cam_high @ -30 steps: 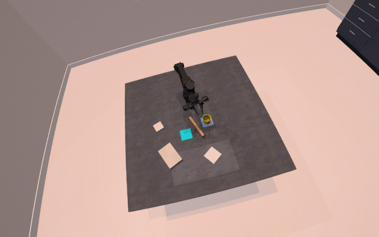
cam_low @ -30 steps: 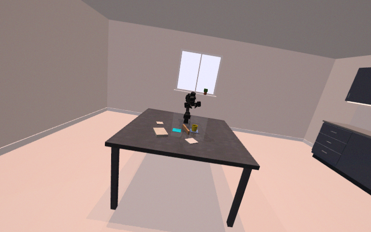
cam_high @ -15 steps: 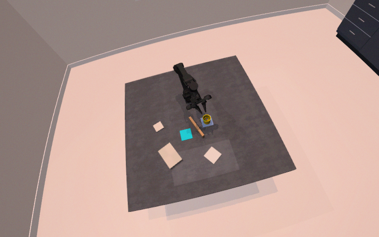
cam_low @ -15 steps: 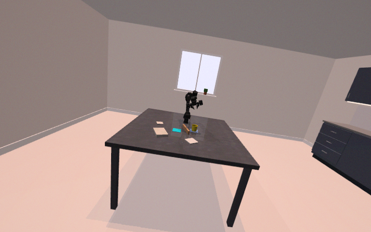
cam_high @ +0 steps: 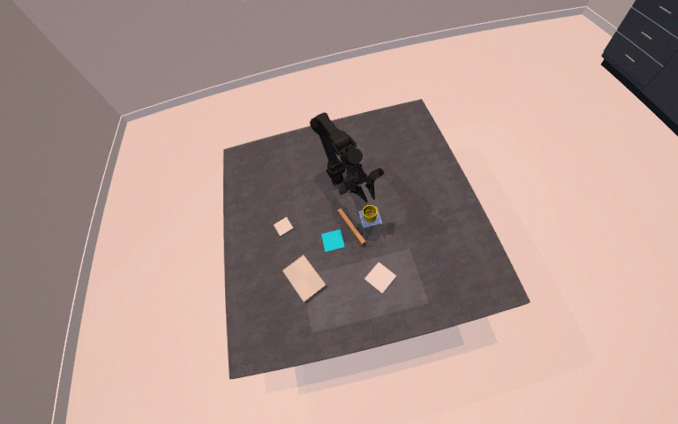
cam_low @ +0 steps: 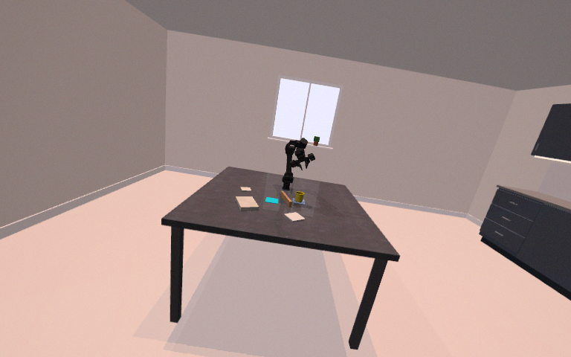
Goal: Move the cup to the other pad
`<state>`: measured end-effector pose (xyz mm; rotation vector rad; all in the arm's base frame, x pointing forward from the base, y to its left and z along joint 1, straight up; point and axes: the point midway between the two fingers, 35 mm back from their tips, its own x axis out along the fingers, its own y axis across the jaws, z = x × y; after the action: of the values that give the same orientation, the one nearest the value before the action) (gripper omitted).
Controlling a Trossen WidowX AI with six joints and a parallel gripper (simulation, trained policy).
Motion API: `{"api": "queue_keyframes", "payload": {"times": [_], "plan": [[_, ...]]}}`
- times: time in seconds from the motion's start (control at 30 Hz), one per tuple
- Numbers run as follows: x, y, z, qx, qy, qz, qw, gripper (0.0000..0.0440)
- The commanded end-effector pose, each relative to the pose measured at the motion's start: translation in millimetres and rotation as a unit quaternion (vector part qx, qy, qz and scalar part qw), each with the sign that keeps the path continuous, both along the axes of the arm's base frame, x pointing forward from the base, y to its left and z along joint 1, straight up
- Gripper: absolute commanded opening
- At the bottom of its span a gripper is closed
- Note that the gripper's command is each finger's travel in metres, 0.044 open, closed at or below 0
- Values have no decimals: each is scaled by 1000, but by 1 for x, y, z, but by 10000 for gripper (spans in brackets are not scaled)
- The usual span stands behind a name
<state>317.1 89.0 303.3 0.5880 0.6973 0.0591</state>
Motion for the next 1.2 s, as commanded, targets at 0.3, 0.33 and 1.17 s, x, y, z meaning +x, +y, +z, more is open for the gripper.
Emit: {"api": "queue_keyframes", "payload": {"times": [0.3,0.33,1.17], "plan": [[-7,20,-8,59,112,-41,991,154],[-8,21,-9,62,120,-45,990,154],[-23,27,-53,56,306,-147,939,162]]}}
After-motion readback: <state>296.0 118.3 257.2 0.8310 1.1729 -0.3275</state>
